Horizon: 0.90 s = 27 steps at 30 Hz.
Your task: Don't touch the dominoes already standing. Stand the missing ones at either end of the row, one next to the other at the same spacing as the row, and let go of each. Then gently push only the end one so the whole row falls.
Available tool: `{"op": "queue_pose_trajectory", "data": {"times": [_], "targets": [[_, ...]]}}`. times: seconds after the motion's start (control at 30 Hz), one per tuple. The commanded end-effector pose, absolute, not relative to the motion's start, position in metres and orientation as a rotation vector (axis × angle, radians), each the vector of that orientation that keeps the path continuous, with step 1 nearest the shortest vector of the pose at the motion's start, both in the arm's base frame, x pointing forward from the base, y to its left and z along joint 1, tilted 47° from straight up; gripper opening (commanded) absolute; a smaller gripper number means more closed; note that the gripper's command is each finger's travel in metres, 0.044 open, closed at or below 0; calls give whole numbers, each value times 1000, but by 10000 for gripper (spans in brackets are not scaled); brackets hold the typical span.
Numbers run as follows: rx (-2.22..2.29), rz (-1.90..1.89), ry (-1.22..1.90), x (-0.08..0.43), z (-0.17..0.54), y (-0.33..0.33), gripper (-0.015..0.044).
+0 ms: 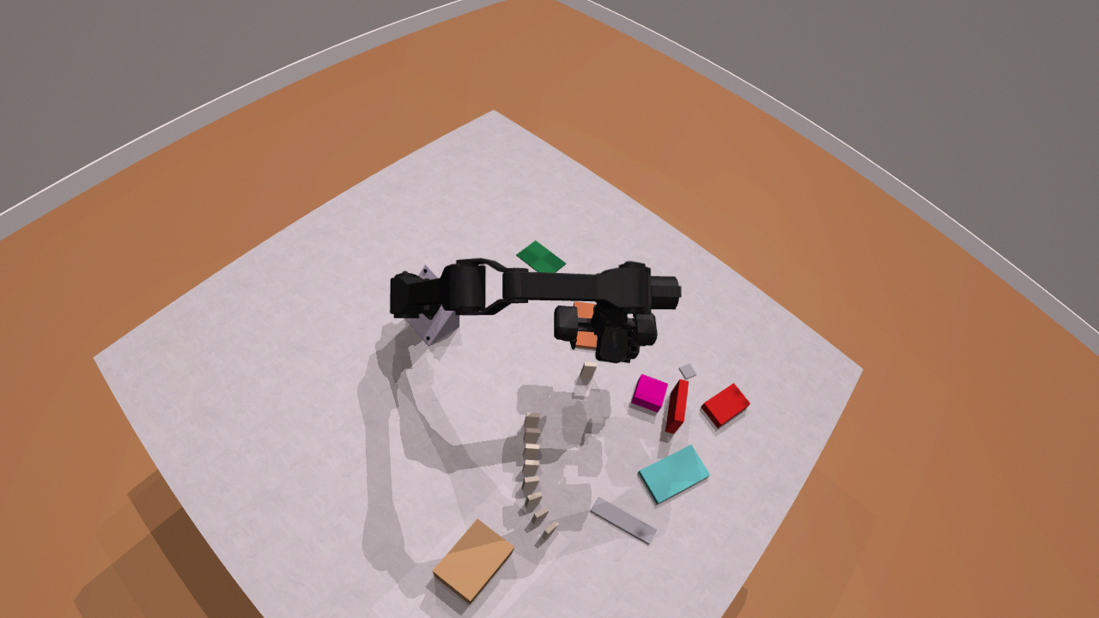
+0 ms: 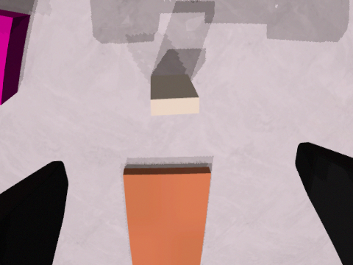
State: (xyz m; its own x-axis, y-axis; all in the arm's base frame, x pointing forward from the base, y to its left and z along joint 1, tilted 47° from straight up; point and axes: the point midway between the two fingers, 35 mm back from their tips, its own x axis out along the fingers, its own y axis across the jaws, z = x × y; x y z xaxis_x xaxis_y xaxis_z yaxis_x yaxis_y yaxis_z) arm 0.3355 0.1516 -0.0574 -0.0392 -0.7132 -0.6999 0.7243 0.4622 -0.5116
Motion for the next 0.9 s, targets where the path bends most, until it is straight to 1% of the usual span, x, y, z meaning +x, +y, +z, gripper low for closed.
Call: {"op": "queue_pose_trajectory", "data": {"times": [0.0,0.3,0.73,0.87], "targets": [[15,-1170,1103,337,-58,148,440],[14,-1171,1100,335,-99,105,440],[13,-1172,1100,334,-110,93,440],[13,-1172,1100,334,-110,93,335]]}}
